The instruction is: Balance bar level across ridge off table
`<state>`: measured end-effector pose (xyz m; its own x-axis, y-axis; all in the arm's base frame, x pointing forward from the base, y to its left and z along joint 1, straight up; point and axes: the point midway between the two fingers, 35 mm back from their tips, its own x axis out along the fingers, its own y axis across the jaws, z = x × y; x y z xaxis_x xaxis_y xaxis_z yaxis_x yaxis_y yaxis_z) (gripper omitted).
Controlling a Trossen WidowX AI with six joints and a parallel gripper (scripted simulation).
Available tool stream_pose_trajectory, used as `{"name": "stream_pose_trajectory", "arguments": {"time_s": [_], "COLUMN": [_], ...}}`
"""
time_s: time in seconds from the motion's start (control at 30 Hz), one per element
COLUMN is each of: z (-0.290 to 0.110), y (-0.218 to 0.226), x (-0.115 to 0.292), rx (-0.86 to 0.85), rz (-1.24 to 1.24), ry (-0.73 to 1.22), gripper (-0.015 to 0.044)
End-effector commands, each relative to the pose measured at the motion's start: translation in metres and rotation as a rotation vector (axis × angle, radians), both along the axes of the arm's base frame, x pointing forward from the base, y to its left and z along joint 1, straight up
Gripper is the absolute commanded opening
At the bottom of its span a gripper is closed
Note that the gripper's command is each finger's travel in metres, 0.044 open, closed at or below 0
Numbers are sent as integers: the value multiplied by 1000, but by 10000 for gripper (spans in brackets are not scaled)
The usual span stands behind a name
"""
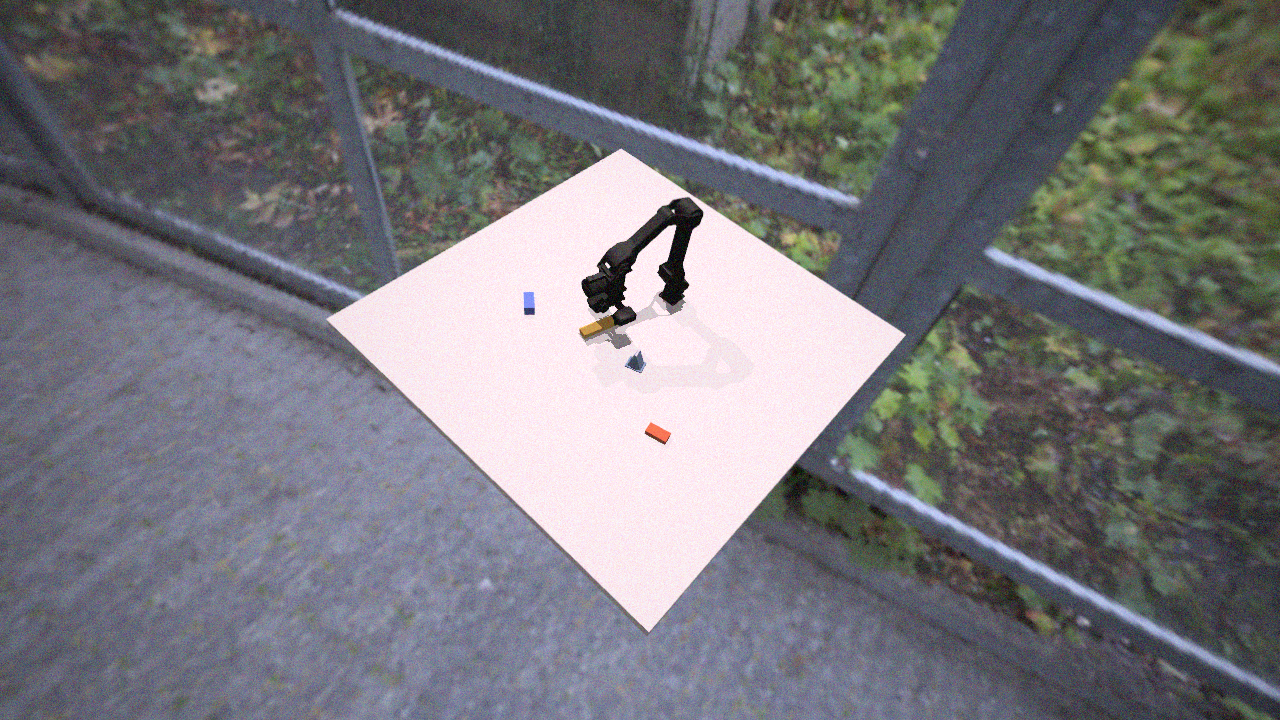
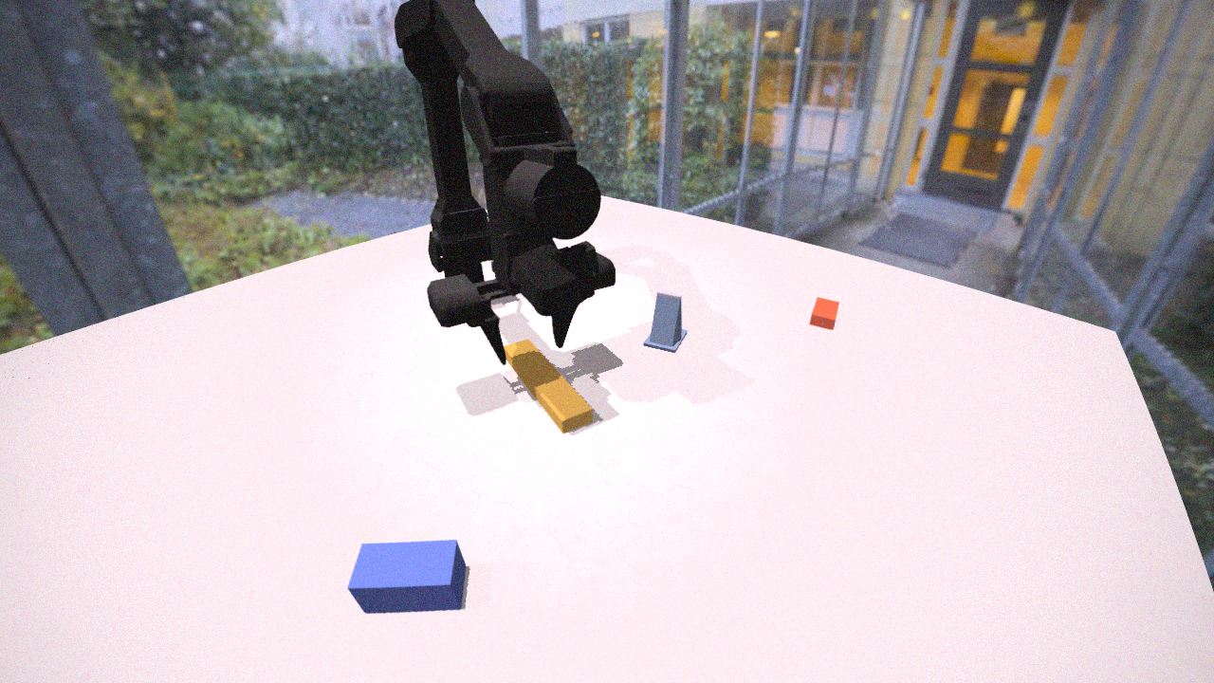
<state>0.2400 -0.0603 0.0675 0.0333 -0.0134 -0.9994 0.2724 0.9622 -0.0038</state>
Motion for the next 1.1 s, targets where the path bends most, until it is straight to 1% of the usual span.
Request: {"name": "stream_pose_trajectory", "arguments": {"time_s": [0.0, 0.27, 0.9, 1.07], "z": [-10, -22, -22, -21], "y": [1, 1, 1, 1], "x": [-2, -2, -2, -2], "rx": [8, 8, 8, 3], "rz": [5, 5, 5, 2], "ry": [13, 13, 13, 13], "gripper": [315, 315, 315, 184]}}
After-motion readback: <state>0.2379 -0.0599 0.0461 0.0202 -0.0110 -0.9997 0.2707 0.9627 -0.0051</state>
